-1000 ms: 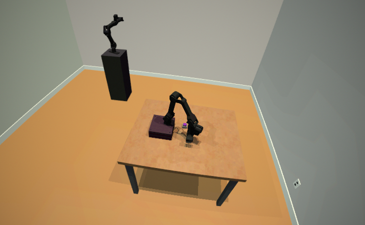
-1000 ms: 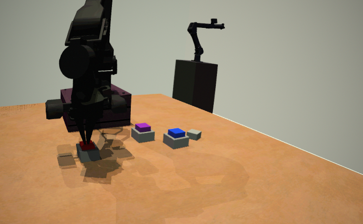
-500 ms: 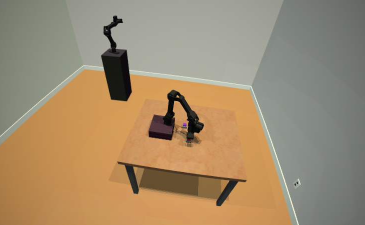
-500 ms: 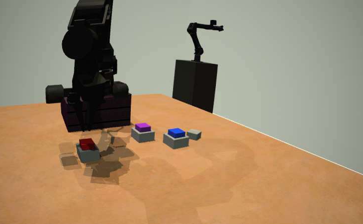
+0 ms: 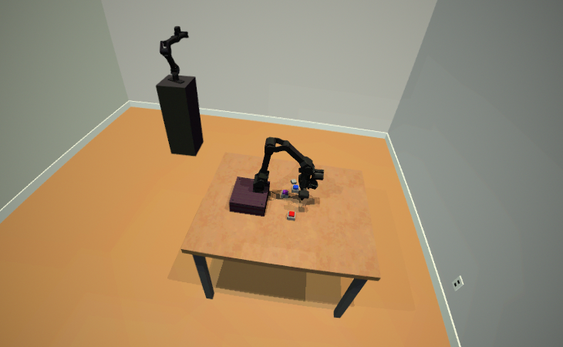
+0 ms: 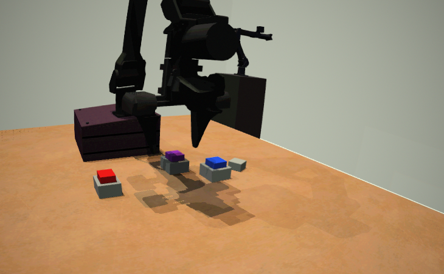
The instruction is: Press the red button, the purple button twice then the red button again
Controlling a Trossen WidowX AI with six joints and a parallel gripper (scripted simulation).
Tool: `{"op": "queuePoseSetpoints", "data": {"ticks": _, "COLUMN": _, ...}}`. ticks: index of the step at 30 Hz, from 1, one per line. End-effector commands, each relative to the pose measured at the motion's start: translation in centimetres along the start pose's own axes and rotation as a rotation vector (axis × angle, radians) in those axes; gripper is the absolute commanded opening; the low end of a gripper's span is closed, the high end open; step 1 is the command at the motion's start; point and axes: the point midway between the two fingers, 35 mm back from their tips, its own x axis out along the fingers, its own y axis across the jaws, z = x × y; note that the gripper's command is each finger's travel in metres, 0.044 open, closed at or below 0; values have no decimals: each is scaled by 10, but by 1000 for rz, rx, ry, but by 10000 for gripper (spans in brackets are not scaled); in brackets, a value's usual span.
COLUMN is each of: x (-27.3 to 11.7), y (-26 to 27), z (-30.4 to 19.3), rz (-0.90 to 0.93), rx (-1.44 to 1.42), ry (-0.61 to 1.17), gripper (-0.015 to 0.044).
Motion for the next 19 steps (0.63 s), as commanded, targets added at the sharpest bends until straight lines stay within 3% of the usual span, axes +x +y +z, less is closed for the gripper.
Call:
{"op": "queuePoseSetpoints", "data": {"ticks": 1, "x": -8, "y": 37, "z": 6, "rz": 1, "rx": 13, "ry": 1, "gripper": 400}}
{"op": "queuePoseSetpoints", "data": {"ticks": 13, "x": -36, "y": 176, "z": -16, "rz": 11, "rx": 53, "ry": 1, "gripper": 400}}
{"op": "queuePoseSetpoints", "data": {"ticks": 19, "x": -41, "y": 199, "z": -28, "rz": 12, "rx": 60, "ry": 1, "gripper": 400}}
